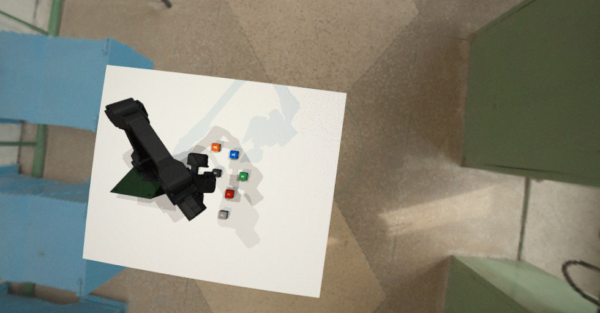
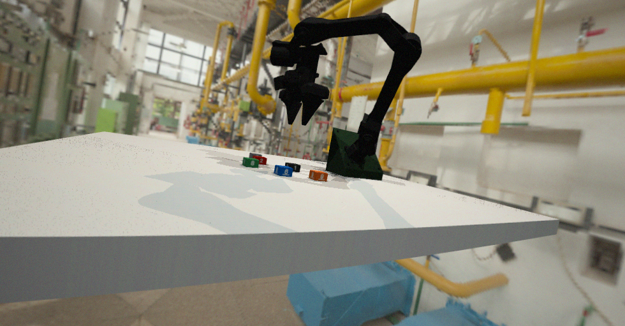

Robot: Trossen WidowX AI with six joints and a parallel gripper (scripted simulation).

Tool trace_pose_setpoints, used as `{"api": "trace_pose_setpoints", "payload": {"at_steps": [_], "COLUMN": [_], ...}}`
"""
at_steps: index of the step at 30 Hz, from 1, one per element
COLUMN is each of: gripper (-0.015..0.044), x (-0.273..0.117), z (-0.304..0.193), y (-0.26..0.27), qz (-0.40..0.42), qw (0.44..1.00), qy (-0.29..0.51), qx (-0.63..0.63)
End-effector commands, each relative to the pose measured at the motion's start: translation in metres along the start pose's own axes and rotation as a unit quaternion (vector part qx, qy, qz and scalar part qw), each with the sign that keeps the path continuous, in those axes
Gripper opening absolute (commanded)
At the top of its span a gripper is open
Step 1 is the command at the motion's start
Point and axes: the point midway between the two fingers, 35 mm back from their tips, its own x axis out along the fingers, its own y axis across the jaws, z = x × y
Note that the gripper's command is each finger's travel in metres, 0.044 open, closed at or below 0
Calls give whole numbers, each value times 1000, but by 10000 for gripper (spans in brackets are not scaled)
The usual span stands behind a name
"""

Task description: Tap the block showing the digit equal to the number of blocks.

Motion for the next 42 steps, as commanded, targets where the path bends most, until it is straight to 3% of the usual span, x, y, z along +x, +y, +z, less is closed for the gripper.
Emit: {"api": "trace_pose_setpoints", "payload": {"at_steps": [1,4,12,36,42], "gripper": [400,400,400,400,400], "x": [1,0,0,0,-4], "z": [0,-1,-33,-33,32], "y": [1,11,108,109,94], "qz": [3,3,7,7,5], "qw": [1000,1000,999,999,1000], "qy": [-1,-1,-7,-7,-3], "qx": [3,6,33,33,12]}}
